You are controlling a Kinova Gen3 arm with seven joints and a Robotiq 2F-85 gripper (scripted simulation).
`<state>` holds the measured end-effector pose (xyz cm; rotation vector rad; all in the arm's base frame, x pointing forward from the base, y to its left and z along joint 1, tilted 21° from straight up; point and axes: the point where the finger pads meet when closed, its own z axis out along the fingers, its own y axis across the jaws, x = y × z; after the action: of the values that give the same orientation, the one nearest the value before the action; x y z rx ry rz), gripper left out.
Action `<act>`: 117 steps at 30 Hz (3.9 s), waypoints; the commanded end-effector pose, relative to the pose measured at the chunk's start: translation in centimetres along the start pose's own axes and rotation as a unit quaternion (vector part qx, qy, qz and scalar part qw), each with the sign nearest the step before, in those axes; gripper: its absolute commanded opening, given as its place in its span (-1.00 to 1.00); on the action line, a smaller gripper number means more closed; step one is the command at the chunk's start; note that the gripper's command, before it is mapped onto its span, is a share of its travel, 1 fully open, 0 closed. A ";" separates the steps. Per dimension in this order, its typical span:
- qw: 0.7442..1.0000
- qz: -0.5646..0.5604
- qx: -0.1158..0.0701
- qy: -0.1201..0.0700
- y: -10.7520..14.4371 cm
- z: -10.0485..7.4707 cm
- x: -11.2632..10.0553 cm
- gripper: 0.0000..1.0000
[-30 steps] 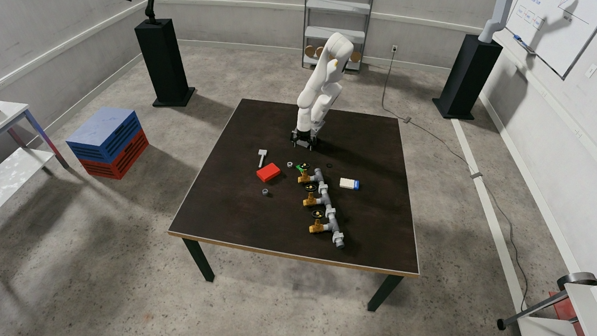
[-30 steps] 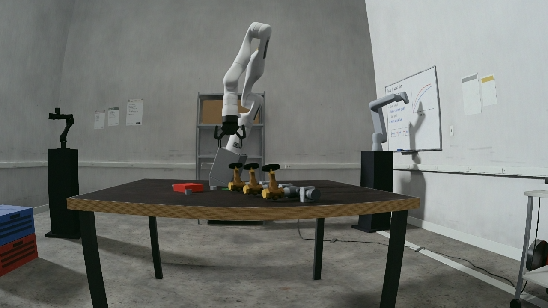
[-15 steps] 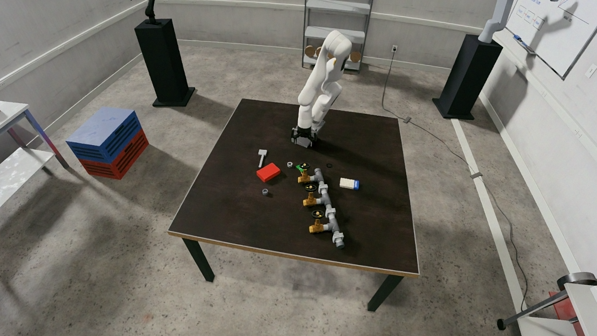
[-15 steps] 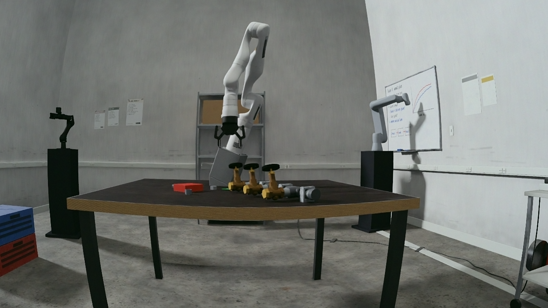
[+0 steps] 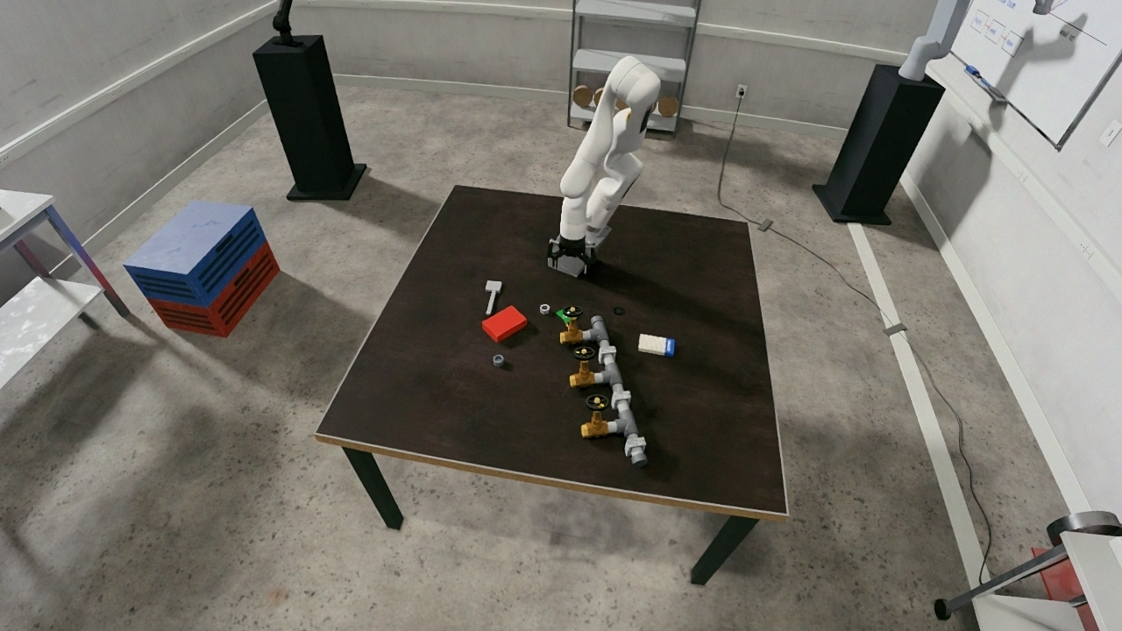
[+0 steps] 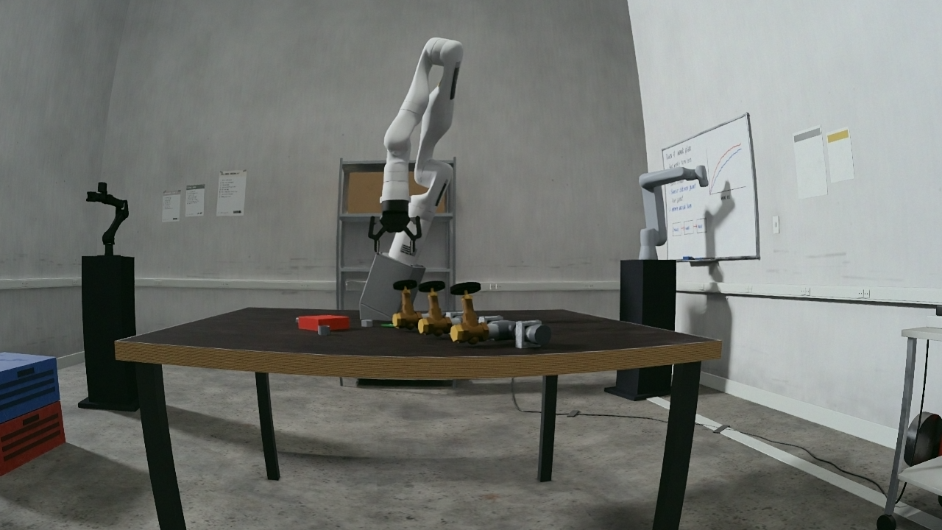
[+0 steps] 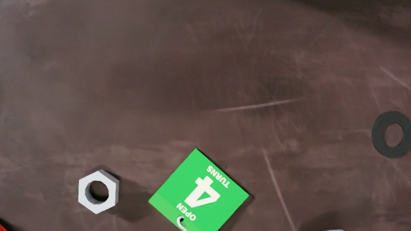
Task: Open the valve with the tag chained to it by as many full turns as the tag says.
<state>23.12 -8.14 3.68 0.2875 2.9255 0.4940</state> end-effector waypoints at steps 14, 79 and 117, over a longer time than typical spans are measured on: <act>1.000 0.000 0.000 0.000 0.0 0.0 0.0 1.00; 0.950 0.303 -0.064 -0.033 0.7 1.0 -3.5 1.00; 0.728 0.667 -0.141 -0.073 2.0 2.7 -8.2 1.00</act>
<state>31.77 -7.21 2.79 2.2150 1.9179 0.9363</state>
